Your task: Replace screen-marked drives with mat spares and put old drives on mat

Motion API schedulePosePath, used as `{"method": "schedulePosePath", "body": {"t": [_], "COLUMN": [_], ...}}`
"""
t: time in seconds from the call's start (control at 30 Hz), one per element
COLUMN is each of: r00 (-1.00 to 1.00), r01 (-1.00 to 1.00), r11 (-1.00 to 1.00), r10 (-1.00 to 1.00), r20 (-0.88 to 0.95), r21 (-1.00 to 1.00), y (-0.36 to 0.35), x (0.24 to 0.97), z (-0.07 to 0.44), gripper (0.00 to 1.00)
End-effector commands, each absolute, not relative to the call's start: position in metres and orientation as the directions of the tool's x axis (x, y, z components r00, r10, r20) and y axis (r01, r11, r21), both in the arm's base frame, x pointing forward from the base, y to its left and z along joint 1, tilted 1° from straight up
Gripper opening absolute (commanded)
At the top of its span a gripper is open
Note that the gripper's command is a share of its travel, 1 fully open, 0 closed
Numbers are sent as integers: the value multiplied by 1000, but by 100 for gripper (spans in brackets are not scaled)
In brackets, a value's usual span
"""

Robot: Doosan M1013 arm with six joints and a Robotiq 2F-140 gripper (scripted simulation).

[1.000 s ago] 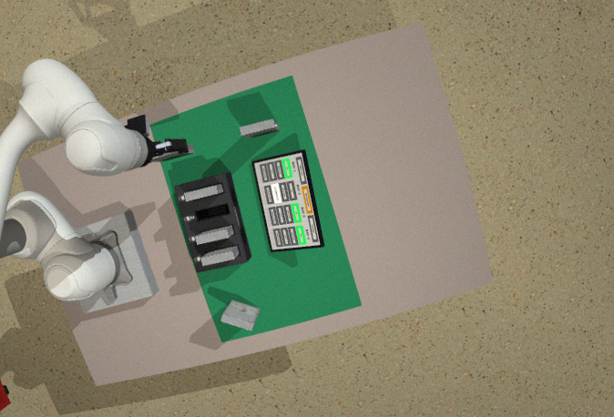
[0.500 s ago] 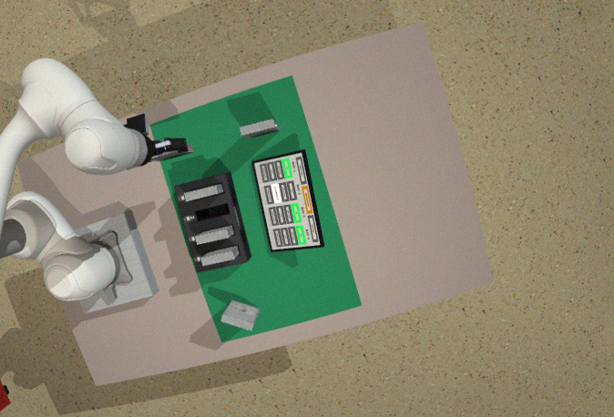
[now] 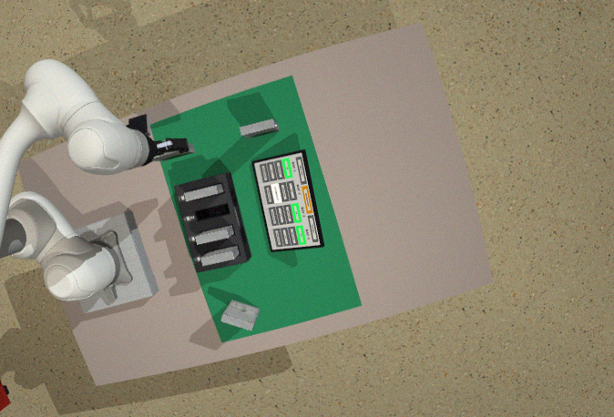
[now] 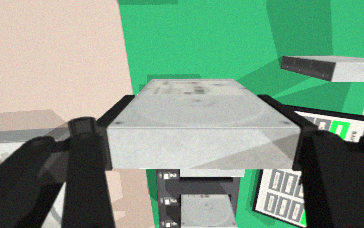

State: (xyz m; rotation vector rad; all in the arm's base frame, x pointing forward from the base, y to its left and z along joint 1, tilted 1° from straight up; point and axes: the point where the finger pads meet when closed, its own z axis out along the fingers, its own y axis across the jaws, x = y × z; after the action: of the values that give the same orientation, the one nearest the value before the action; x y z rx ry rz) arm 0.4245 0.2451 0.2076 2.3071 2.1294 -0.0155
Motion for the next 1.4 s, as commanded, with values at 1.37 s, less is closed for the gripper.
{"method": "schedulePosePath", "body": {"t": [1.37], "r00": [80], "r01": [997], "r11": [-80], "r10": [997], "r20": [-8], "r21": [-5], "y": [244], "x": [424], "z": [100], "gripper": [10]}}
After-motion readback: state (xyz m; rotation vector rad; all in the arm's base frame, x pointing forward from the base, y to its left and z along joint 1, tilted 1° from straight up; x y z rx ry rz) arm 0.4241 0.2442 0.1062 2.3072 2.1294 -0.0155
